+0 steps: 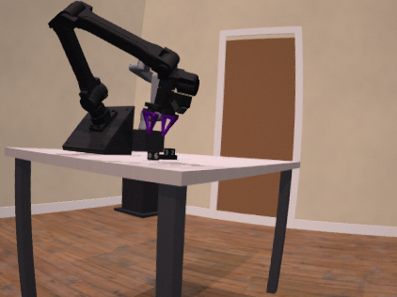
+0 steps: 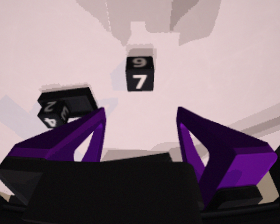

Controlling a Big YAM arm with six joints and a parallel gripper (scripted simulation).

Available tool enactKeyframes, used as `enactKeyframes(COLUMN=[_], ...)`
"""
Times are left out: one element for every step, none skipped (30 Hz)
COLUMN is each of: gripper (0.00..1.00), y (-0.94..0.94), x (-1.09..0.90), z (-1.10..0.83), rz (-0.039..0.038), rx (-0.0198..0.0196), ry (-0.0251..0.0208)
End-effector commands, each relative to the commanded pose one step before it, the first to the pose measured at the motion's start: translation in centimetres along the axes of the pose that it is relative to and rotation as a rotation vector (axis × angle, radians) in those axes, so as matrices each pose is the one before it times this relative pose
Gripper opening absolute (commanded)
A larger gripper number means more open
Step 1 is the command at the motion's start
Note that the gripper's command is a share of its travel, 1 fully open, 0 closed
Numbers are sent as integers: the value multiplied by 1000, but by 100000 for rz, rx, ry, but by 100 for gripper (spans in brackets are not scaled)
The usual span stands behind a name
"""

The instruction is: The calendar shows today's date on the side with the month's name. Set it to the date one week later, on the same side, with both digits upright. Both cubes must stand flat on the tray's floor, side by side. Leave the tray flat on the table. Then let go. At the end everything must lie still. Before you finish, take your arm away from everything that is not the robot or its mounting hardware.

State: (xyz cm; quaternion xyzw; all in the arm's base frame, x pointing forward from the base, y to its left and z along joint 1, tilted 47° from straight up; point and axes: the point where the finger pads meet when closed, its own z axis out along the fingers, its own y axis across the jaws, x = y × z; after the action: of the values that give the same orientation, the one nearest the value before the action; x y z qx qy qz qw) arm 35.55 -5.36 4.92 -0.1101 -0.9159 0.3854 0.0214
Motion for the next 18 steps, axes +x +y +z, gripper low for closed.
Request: enactKeyframes(gripper=[63,63,63,63,63,63,63,63,63,63,63,100,100,100,100,100,100,100], y=[431,-2,-15,-25,-28,-25,-17,-8,32,0,0,-230,145,13,-1,0,0,0], x=[12,21,26,29,27,22,14,6,14,0,0,77,109,9,0,0,0,0], z=[-1400,1,-11,-21,-24,-21,-15,-7,-1,0,0,325,174,13,-1,0,0,0], rz=[-2739,30,64,87,91,78,52,23,4,0,0,592,-551,-48,2,0,0,0], rx=[-2540,28,86,125,135,117,78,35,-186,0,0,236,198,15,-1,0,0,0], ry=[-12120,-3252,-3106,-2750,-2230,-1608,-968,-413,9,0,0,940,511,39,-2,-1,0,0])
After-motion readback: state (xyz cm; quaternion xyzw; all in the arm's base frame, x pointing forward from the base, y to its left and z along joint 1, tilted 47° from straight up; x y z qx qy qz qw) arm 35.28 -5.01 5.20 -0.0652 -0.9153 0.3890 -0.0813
